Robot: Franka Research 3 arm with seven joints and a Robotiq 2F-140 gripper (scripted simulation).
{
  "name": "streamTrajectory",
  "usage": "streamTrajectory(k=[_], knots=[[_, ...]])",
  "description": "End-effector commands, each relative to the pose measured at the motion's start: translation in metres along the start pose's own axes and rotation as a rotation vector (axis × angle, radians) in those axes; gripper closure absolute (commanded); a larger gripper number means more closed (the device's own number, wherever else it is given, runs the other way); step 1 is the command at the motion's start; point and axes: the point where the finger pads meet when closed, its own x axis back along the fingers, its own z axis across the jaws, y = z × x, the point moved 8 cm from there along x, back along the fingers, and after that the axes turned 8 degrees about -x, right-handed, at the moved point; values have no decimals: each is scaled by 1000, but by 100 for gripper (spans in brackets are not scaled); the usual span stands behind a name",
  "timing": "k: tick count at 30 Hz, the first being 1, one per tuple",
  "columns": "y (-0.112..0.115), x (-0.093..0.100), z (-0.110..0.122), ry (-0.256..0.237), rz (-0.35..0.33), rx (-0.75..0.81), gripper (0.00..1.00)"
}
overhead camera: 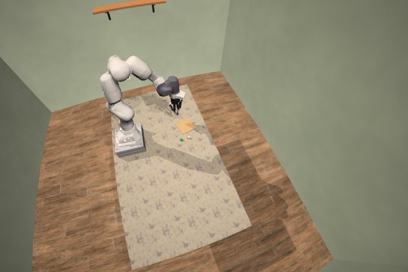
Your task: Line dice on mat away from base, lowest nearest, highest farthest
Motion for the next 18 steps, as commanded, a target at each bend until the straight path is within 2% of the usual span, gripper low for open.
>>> streamTrajectory(k=[1,2,4,18], knots=[[-61,4,0,2,2,-116,91],[-61,4,0,2,2,-116,91],[-86,5,3,2,1,-162,91],[-87,5,4,2,1,-164,91]])
